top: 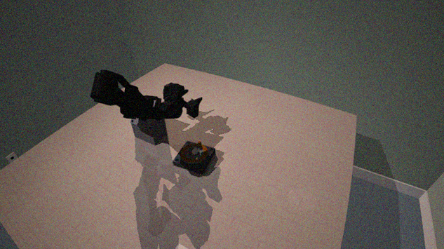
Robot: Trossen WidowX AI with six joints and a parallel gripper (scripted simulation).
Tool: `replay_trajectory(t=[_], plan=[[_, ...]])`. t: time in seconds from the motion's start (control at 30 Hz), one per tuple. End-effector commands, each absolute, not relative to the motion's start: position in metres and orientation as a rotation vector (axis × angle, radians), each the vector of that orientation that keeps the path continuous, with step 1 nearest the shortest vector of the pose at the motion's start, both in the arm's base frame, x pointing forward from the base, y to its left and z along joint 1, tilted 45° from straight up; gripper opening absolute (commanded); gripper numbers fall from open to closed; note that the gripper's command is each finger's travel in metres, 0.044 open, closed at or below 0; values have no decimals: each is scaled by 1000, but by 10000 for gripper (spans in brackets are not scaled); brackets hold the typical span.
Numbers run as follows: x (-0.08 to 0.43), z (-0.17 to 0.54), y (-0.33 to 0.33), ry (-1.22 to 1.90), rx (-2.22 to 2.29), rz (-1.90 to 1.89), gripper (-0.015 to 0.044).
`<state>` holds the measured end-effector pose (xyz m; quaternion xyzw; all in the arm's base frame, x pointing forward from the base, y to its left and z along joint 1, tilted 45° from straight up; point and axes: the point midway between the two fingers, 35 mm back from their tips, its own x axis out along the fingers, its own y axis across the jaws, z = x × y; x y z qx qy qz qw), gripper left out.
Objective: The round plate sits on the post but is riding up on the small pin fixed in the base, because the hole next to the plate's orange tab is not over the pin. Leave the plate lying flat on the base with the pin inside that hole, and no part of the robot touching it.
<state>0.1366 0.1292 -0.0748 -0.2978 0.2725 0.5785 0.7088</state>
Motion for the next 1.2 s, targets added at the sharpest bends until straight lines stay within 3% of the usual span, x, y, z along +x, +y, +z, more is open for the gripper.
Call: replay_trajectory(t=[0.0, 0.23, 0.3, 0.47, 0.67, 1.17], plan=[[138, -76, 129, 625, -655, 1276, 374], [174, -115, 103, 1280, -482, 793, 190], [177, -116, 98, 1334, -475, 721, 137], [200, -99, 64, 1577, -484, 140, 6], [223, -54, 41, 1552, -554, -328, 0], [241, -13, 32, 1433, -615, -587, 0]])
